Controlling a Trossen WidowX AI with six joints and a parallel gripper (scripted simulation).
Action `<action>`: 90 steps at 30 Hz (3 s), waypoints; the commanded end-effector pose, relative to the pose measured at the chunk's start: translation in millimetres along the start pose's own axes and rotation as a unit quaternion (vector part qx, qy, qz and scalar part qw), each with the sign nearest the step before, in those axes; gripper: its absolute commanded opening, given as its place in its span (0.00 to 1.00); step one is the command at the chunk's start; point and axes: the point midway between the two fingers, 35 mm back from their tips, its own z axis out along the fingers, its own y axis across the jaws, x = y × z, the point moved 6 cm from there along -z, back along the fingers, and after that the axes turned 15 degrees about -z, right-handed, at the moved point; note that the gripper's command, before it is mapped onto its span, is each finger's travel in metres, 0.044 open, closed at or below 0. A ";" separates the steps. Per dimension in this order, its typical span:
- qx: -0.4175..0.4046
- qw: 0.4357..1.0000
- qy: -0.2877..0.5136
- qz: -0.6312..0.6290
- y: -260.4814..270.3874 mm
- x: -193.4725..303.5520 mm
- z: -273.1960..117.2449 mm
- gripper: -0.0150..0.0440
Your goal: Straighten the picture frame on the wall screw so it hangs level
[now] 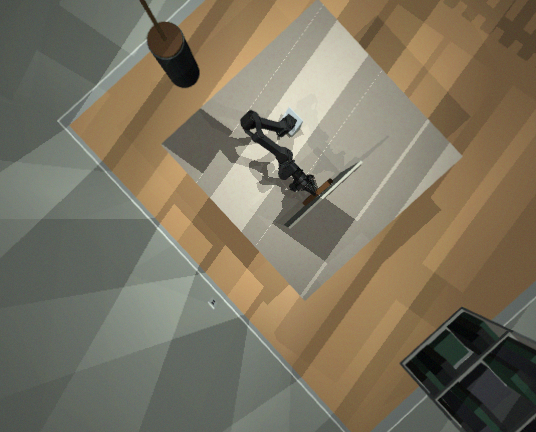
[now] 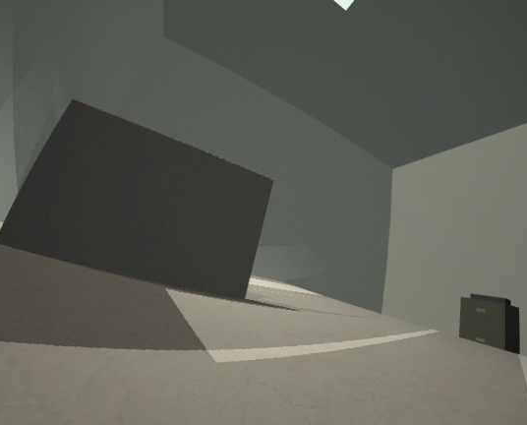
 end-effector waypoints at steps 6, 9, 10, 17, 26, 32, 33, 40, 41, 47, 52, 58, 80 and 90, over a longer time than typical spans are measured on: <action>-0.001 1.000 -0.002 -0.003 0.5 -0.5 0.2 0.69; -0.001 1.000 -0.002 -0.003 0.5 -0.5 0.2 0.69; -0.001 1.000 -0.002 -0.003 0.5 -0.5 0.2 0.69; -0.001 1.000 -0.002 -0.003 0.9 -1.0 0.4 0.69; -0.001 1.000 -0.002 -0.003 0.9 -1.0 0.4 0.37; -0.001 1.000 -0.002 -0.003 0.9 -1.0 0.4 0.30; -0.001 1.000 -0.002 -0.003 0.9 -1.0 0.4 0.26; -0.001 1.000 -0.002 -0.003 0.9 -0.9 0.3 0.25; -0.001 1.000 -0.002 -0.003 1.0 -0.9 0.3 0.25; -0.001 1.000 -0.002 -0.003 2.3 -1.0 0.3 0.25; -0.001 1.000 -0.002 -0.003 3.9 -1.4 0.2 0.25; -0.001 1.000 -0.002 -0.003 5.8 -1.9 0.2 0.25; -0.001 1.000 -0.002 -0.003 11.8 -3.5 0.2 0.25; -0.001 1.000 -0.002 -0.003 10.5 -3.1 0.2 0.25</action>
